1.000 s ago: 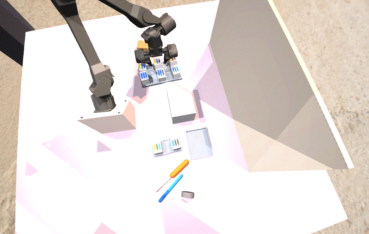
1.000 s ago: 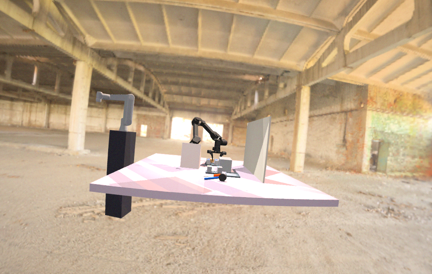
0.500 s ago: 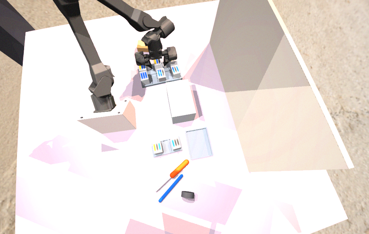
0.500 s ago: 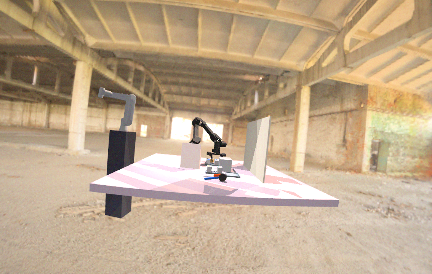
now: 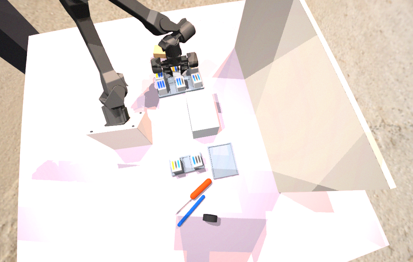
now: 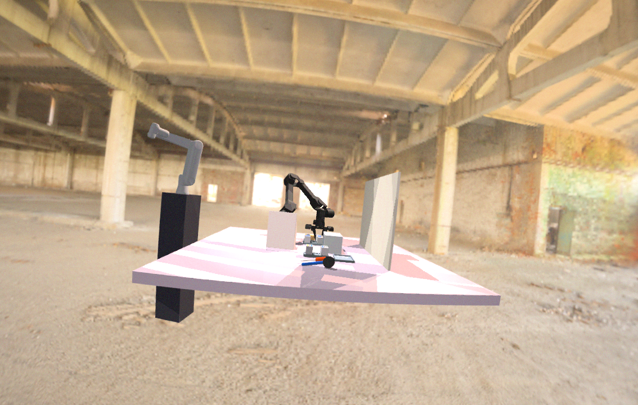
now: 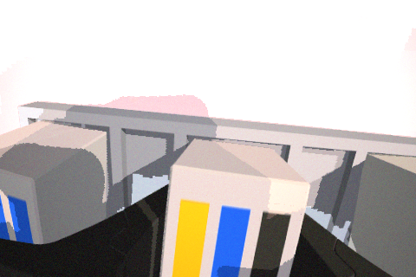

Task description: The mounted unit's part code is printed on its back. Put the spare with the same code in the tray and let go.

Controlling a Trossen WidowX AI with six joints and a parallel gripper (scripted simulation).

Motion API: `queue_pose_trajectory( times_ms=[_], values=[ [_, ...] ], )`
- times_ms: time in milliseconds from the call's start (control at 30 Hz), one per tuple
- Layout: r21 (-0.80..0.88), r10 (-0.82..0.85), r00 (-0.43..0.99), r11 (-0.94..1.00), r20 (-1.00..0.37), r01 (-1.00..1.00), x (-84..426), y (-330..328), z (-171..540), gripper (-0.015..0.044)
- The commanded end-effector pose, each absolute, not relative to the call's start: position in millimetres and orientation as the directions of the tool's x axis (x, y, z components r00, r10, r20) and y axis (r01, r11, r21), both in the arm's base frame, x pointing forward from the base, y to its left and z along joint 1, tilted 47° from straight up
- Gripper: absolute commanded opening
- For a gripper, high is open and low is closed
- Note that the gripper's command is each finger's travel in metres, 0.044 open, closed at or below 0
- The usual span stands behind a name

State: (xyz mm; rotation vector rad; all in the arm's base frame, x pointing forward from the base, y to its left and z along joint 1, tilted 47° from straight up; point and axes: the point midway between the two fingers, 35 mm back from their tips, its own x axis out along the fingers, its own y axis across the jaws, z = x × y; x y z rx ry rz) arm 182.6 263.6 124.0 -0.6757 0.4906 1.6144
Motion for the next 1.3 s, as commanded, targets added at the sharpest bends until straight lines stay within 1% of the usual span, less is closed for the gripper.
queue_pose_trajectory(
  times_ms=[0,67,100,400,833,1267],
  values=[
    [-0.063,0.737,-0.072,-0.154,-0.672,-0.986,183,264,124,0.0063],
    [-0.063,0.737,-0.072,-0.154,-0.672,-0.986,183,264,124,0.0010],
    [-0.063,0.737,-0.072,-0.154,-0.672,-0.986,183,264,124,0.0000],
    [-0.063,0.736,-0.072,-0.154,-0.674,-0.986,184,261,127,0.0000],
    [-0.064,0.732,-0.067,-0.149,-0.678,-0.987,189,206,176,0.0000],
    [-0.058,0.725,-0.068,-0.148,-0.685,-0.987,191,200,177,0.0000]
  ],
)
